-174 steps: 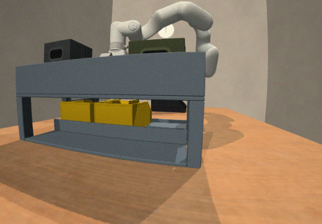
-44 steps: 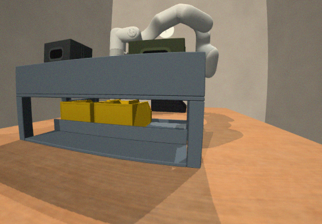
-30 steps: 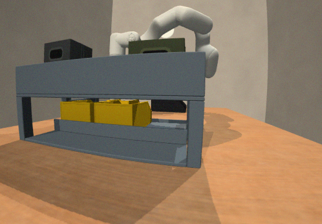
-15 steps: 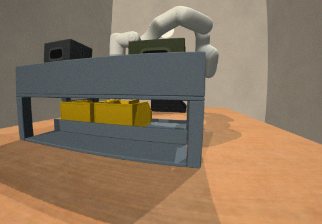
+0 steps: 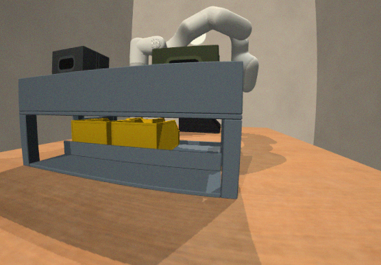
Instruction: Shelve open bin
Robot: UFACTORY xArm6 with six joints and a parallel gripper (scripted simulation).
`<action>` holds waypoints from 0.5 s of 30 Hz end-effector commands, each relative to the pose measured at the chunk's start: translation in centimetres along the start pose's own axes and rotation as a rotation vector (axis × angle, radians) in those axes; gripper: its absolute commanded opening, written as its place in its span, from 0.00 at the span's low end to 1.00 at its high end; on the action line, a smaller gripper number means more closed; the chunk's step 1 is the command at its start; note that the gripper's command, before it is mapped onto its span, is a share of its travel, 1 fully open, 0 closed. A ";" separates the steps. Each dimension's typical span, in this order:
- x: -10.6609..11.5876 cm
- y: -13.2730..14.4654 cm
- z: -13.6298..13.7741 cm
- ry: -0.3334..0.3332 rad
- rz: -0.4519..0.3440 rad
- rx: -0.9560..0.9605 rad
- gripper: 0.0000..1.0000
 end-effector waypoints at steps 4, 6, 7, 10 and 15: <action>0.3 -0.1 0.1 0.003 0.003 0.001 0.28; 0.5 -0.1 0.1 0.003 0.003 0.001 0.28; 0.5 -0.1 0.1 0.003 0.003 0.001 0.28; 0.5 -0.1 0.1 0.003 0.003 0.001 0.28; 0.5 -0.1 0.1 0.003 0.003 0.001 0.28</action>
Point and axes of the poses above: the point where the finger pads meet when closed, its own x axis back along the fingers, its own z axis across the jaws, y = z × x, the point moved 5 cm from there along x, back along the fingers, and after that the axes turned 2 degrees about -x, right-handed, at the moved point
